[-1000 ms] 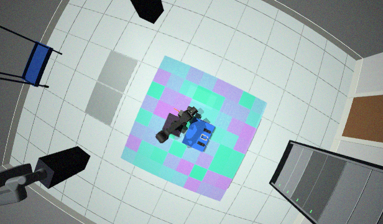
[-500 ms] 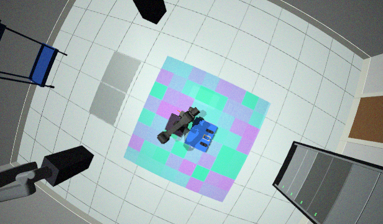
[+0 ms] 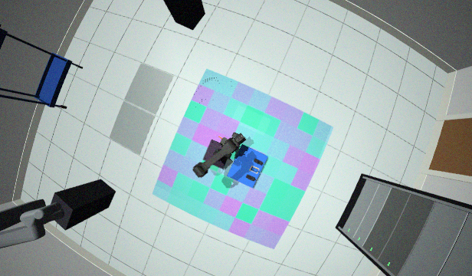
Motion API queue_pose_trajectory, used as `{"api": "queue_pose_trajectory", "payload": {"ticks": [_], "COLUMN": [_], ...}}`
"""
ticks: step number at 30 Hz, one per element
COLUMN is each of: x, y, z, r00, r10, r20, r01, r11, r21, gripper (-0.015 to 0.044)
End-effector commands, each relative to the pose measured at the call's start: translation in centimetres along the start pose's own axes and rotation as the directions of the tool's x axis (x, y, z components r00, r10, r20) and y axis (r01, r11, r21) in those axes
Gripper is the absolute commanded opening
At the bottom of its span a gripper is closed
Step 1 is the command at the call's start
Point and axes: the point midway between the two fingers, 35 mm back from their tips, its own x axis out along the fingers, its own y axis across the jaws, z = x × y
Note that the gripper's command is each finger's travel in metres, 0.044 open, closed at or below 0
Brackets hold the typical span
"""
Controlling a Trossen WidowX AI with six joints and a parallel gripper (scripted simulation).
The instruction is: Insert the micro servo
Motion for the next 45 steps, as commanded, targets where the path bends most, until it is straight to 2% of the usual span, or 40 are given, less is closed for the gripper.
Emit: {"api": "queue_pose_trajectory", "payload": {"ticks": [1, 34, 45], "x": [-0.2, -0.4, -0.4], "y": [-0.3, -1.9, -1.4], "z": [-1.0, -15.8, -16.2], "r00": [1.0, 1.0, 1.0], "r10": [-0.008, -0.009, -0.008], "r20": [-0.002, -0.018, -0.018], "r01": [0.008, 0.009, 0.008], "r11": [1.0, 1.0, 1.0], "r21": [-0.002, -0.002, -0.002], "gripper": [0.0, 0.0, 0.0]}}
